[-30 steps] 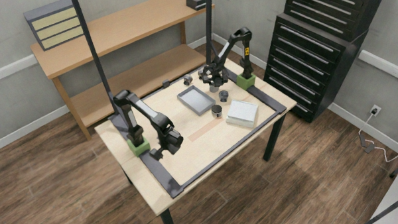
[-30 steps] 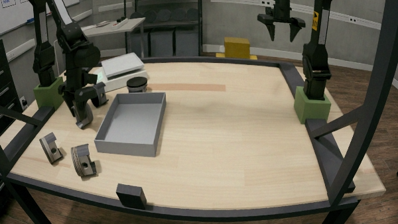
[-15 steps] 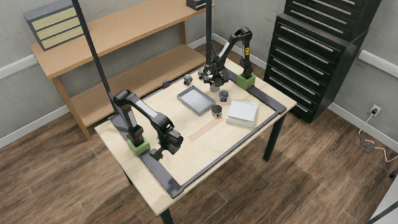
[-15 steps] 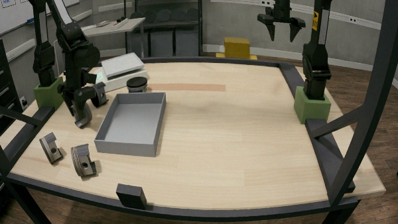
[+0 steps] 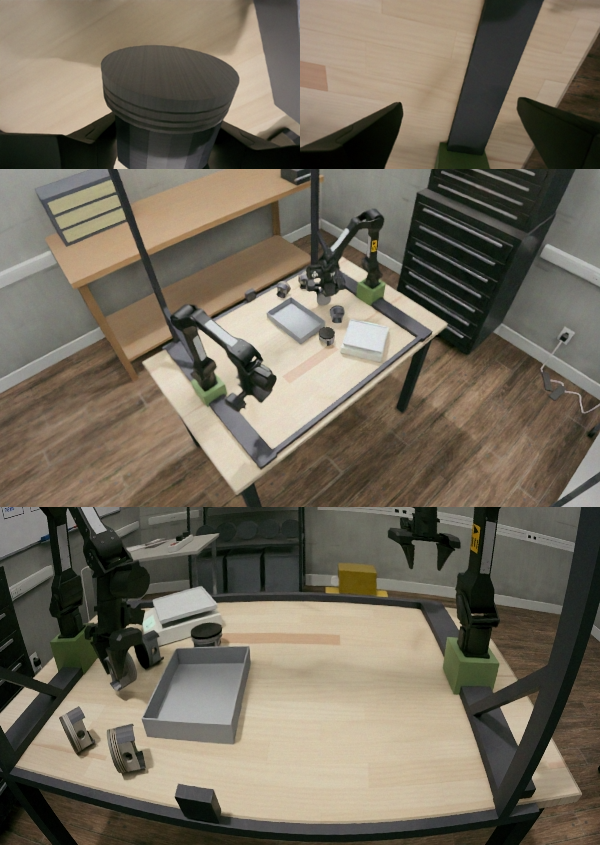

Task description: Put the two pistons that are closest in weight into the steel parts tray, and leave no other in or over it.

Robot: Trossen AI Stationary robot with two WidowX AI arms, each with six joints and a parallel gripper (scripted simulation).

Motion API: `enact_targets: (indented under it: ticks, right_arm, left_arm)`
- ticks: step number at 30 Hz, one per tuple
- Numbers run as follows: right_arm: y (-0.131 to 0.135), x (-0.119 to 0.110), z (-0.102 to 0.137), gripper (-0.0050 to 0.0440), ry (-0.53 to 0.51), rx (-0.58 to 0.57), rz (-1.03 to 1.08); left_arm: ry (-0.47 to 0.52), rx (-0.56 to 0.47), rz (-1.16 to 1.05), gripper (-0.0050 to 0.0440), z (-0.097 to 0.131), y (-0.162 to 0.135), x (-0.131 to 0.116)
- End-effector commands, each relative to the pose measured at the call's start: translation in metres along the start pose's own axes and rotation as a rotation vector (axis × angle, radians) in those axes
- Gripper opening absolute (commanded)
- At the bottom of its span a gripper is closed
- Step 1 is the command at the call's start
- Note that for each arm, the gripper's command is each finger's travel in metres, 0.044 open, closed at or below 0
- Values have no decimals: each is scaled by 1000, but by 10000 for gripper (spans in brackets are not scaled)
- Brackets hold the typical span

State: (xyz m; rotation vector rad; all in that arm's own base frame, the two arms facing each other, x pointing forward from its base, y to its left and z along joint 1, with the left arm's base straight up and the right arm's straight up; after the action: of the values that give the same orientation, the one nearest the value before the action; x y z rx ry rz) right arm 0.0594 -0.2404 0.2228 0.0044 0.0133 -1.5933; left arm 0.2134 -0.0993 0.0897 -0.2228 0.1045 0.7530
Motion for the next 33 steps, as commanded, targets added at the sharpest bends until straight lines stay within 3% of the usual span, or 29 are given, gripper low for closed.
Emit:
enact_targets:
  ticks: [1,33]
  right_arm:
    - [1,2,8,400,-31,11,6]
    - [1,2,8,400,-31,11,6]
  left_arm:
    - [-20,-47,-14,158,18,-10,-1]
    - [-21,-48,-17,158,65,-17,-10]
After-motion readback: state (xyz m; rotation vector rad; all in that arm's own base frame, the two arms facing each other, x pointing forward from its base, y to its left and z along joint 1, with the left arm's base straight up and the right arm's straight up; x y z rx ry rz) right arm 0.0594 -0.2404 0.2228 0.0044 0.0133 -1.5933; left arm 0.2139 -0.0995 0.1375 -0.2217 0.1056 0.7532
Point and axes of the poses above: on each arm, the point midway between the two fingers, 35 mm back from their tips, its own z axis back along the fingers, its own y axis across the jaws, x = y × z, the point moved 10 cm from there along z, back along the fingers, and after that the axes turned 15 degrees about -z, right-handed, at the moved point
